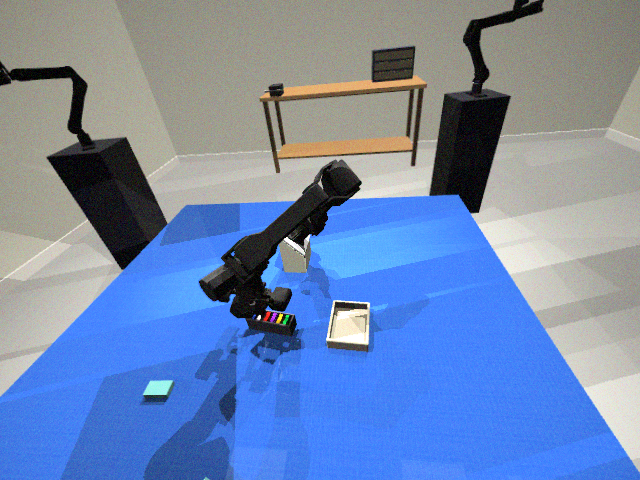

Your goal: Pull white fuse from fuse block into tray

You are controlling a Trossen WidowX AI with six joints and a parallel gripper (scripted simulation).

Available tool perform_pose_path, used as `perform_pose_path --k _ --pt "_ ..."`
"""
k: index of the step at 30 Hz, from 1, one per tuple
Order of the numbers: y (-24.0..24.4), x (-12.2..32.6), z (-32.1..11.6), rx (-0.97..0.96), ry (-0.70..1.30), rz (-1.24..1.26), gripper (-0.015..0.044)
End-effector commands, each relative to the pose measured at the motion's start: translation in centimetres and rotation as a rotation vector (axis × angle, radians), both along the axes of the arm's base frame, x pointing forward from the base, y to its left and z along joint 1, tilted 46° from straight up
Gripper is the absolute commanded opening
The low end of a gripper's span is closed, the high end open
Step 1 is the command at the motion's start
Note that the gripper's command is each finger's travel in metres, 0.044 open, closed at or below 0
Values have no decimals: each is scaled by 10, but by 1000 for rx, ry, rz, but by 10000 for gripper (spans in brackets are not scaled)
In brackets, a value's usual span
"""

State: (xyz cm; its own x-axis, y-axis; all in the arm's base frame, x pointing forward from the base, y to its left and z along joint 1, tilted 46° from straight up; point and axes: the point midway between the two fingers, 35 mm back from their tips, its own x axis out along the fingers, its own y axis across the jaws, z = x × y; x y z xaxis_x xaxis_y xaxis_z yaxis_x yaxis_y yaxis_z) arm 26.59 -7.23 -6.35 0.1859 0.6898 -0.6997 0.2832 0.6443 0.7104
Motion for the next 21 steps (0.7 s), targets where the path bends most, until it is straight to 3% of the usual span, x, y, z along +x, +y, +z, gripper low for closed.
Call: perform_pose_path --k 1,21 --pt "-2 0 2 -2 -2 1 0" --pt "-9 -2 8 -2 -1 0 0"
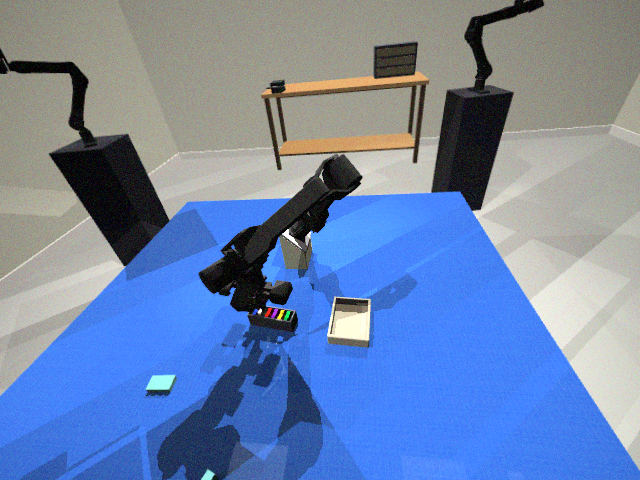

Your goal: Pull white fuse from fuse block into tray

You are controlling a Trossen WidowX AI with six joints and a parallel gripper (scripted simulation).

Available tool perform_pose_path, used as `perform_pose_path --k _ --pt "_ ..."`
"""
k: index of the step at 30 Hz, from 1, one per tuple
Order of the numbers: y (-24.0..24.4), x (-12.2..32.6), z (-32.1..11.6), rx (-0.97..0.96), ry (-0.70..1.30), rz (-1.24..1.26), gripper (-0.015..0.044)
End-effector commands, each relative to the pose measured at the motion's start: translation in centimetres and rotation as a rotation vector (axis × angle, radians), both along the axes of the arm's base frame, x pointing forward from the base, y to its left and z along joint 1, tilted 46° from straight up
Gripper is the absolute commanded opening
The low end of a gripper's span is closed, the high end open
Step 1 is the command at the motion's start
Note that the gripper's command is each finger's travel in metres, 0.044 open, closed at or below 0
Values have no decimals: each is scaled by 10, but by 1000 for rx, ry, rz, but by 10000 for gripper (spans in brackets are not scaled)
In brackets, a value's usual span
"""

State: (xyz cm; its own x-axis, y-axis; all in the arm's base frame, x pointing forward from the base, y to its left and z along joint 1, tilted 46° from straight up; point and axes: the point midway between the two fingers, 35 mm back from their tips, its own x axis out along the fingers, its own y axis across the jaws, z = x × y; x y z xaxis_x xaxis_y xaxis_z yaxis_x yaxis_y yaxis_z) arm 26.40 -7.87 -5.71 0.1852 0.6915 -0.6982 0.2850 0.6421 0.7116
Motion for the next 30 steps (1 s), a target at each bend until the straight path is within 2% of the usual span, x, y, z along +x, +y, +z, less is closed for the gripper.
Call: perform_pose_path --k 1,30 --pt "-3 0 2 -4 -3 1 0" --pt "-13 -3 12 -3 -3 0 0"
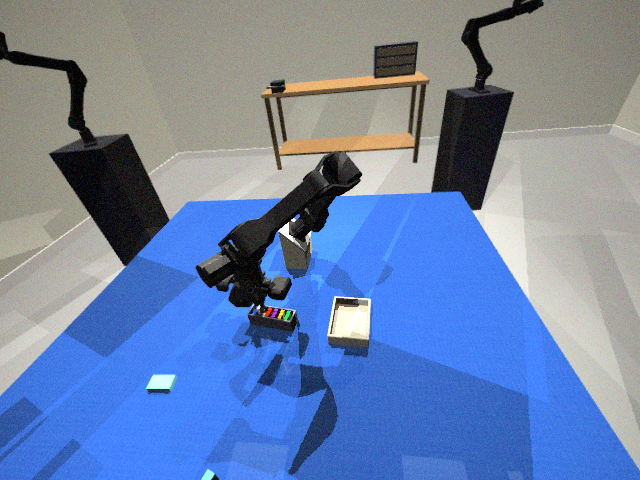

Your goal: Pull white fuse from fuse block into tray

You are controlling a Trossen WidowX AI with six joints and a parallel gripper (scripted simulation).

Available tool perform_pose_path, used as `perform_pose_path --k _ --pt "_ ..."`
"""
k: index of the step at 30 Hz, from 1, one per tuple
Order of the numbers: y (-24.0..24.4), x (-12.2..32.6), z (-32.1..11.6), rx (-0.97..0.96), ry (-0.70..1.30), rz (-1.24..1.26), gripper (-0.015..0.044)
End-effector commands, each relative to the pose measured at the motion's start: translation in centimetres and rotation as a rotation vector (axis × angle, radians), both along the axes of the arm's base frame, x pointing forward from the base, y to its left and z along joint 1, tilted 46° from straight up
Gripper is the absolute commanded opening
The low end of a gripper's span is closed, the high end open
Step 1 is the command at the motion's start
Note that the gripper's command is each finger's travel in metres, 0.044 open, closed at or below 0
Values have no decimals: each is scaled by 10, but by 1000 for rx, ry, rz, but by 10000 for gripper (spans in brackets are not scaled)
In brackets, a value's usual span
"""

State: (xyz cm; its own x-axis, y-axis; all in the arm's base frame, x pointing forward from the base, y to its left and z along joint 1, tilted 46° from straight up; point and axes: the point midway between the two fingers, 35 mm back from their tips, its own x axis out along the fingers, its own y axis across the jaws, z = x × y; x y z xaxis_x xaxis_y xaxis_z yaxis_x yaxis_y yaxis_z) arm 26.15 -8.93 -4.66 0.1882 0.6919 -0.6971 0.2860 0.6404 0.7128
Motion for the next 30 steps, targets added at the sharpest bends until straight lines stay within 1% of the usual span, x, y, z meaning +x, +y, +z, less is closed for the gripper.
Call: perform_pose_path --k 1,30 --pt "-3 0 2 -5 -1 3 0" --pt "-17 -5 17 -4 -1 2 0"
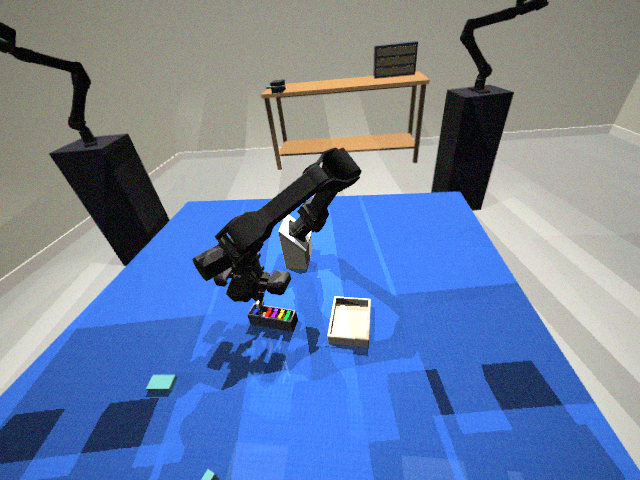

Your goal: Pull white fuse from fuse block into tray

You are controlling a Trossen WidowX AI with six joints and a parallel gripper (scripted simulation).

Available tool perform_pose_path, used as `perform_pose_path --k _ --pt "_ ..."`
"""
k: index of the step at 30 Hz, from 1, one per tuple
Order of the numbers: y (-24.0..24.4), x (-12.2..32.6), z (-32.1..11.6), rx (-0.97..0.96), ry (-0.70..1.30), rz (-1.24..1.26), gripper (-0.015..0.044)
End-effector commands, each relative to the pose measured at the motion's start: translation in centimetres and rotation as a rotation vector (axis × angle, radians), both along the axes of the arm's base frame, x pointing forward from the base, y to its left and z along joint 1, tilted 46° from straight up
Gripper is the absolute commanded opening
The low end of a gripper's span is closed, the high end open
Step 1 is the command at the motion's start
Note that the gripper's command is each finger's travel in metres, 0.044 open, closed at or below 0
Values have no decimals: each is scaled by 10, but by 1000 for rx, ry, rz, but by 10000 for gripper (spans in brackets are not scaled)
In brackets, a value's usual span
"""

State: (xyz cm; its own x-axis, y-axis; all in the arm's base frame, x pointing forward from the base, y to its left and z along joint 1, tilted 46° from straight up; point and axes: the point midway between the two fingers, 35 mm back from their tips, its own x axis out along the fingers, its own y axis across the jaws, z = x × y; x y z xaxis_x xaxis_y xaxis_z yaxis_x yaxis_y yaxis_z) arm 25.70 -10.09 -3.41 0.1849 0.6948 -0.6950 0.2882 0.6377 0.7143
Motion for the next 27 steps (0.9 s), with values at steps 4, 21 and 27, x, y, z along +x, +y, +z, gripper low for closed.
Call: perform_pose_path --k 4,21,27 --pt "-10 -1 9 -8 -5 1 0" --pt "21 25 57 -34 5 -4 0" --pt "47 36 86 -40 5 -7 0"
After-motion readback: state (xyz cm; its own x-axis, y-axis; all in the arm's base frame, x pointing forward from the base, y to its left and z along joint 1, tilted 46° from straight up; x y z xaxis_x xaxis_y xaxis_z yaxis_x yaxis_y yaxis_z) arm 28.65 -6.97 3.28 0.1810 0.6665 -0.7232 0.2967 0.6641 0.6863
